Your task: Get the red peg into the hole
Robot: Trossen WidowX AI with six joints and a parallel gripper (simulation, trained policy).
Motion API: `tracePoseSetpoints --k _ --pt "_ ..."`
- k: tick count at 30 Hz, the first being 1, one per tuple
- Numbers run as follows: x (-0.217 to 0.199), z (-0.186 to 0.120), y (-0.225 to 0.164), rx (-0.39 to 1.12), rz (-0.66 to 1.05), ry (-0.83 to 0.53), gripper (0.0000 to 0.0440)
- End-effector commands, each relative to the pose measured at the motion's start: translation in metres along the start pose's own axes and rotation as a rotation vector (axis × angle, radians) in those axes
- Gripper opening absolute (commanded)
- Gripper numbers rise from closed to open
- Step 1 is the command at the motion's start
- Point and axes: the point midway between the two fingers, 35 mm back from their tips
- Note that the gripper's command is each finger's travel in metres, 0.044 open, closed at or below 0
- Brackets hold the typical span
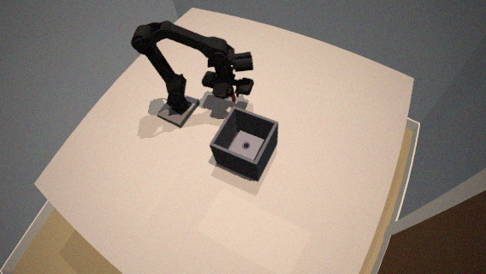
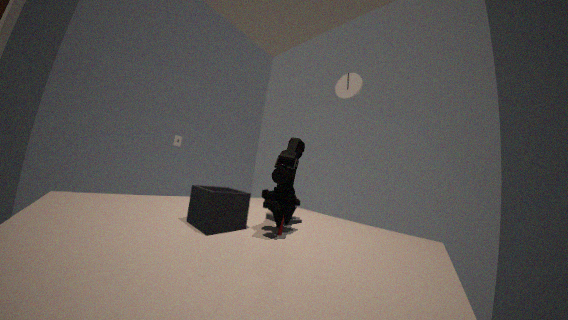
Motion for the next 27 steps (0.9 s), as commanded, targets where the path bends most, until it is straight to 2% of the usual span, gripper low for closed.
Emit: tracePoseSetpoints --k 1,8,18,27 --pt "0.006 0.005 0.000 -0.008 -0.017 0.011 0.0165" --pt "0.016 0.005 -0.004 0.001 -0.059 0.034 0.0000" --pt "0.035 -0.025 -0.020 0.085 -0.056 0.129 0.0000" --pt "0.051 -0.064 -0.025 0.130 -0.069 0.234 0.0000"
Point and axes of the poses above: the point midway between the two fingers, 35 mm back from their tips, its own z axis out along the fingers, its own x axis across the jaws, y = z × x, and after that the axes turned 1 degree about -z, right-handed
